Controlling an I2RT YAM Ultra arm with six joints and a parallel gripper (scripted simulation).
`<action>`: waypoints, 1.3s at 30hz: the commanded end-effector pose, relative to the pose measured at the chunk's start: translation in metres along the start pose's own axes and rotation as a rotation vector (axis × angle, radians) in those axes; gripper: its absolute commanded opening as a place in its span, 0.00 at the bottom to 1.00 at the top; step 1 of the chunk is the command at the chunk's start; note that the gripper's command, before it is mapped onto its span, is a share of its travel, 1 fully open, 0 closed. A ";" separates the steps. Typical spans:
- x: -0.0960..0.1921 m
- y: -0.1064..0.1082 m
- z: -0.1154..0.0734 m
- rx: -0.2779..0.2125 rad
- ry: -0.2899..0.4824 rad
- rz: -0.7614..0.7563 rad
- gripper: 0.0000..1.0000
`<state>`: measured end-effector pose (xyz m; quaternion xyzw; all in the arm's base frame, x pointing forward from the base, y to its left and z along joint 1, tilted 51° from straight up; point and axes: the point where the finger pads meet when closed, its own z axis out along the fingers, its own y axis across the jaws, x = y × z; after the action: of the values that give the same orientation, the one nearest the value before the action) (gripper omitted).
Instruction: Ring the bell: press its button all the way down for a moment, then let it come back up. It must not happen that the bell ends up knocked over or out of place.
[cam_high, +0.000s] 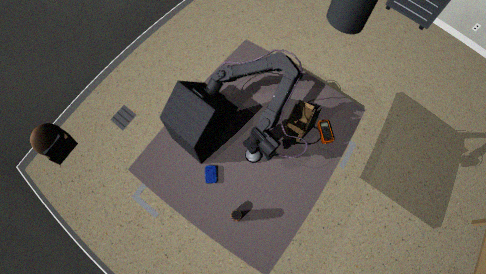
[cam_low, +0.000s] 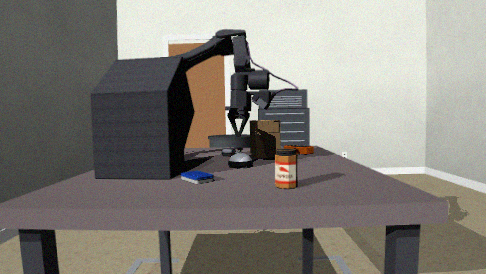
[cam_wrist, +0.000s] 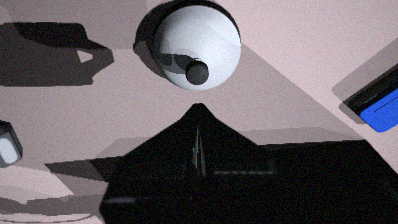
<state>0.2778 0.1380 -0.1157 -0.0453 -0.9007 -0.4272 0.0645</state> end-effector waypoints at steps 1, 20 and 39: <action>0.002 -0.003 0.004 -0.017 -0.019 0.024 0.00; 0.001 -0.003 0.028 -0.015 -0.014 0.022 0.00; -0.003 -0.002 0.028 -0.017 -0.027 0.021 0.00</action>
<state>0.2846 0.1592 -0.1335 -0.0513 -0.9001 -0.4295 0.0526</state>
